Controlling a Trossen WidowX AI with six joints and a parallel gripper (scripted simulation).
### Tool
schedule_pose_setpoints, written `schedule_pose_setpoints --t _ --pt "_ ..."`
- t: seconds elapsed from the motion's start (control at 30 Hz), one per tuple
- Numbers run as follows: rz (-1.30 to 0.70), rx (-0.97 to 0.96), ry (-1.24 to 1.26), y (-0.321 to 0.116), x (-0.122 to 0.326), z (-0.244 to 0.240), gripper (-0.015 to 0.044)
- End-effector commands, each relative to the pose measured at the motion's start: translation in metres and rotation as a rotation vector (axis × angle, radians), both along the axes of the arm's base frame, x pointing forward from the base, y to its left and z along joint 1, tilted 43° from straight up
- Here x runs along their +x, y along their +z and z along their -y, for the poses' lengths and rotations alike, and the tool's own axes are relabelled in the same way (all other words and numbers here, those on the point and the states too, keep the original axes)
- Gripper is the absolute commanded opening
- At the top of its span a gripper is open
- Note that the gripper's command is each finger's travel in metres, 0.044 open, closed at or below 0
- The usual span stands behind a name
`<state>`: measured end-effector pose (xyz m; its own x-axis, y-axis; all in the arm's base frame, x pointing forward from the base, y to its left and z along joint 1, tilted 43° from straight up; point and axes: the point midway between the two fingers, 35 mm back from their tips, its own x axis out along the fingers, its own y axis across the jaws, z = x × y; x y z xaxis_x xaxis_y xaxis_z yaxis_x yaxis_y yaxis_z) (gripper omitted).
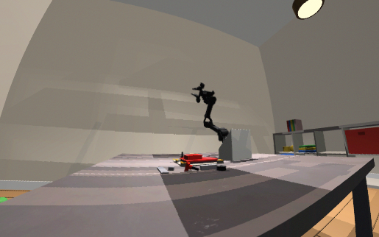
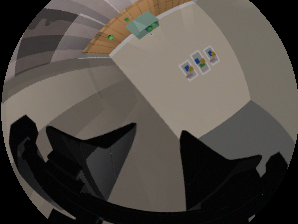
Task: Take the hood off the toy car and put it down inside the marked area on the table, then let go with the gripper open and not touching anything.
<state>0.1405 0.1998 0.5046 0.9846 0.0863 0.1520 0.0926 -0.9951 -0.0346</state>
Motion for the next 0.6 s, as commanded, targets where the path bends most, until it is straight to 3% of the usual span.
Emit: schedule_pose_setpoints --t 0.0,0.23,0.57 --pt "0.006 -0.008 0.000 0.000 0.000 -0.001 0.0246" --pt "0.124 -0.409 -0.058 -0.008 0.015 -0.047 0.0430" --pt "0.205 -1.073 -0.125 -0.049 0.061 -0.112 0.0440"
